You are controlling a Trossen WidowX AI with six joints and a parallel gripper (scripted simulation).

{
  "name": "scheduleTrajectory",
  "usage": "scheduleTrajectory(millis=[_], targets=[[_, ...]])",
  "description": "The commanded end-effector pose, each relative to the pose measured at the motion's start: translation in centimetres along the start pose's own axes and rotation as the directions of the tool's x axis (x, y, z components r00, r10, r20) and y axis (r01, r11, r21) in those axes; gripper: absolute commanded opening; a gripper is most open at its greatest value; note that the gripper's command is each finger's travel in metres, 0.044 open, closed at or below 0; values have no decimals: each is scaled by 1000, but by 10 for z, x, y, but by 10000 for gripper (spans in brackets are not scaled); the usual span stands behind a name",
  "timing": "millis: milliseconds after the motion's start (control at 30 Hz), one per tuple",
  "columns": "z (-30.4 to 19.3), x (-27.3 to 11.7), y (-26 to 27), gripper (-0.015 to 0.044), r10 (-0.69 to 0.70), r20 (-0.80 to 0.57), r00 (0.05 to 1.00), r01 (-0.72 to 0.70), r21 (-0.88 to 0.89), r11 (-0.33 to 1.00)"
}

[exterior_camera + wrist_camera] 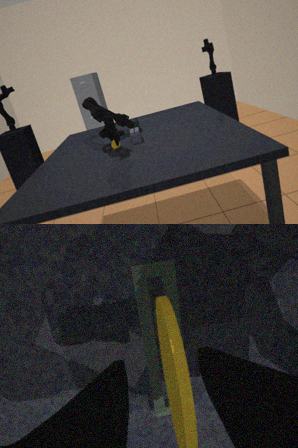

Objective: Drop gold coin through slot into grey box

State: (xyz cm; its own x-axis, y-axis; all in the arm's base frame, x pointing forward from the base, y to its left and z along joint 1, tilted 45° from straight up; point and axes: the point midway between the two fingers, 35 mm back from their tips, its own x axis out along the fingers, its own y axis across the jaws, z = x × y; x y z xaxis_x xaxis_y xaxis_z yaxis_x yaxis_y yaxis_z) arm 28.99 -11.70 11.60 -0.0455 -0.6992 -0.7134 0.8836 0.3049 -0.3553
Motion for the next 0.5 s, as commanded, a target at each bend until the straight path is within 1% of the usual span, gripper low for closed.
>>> scheduleTrajectory(millis=[0,133,333,467], targets=[[0,7,-2,161,-5,4,1000,5,-7,1000],[0,11,-2,161,-6,5,1000,6,-7,1000],[0,11,-2,3,-6,5,1000,6,-7,1000],[0,11,-2,0,-6,5,1000,6,-7,1000]])
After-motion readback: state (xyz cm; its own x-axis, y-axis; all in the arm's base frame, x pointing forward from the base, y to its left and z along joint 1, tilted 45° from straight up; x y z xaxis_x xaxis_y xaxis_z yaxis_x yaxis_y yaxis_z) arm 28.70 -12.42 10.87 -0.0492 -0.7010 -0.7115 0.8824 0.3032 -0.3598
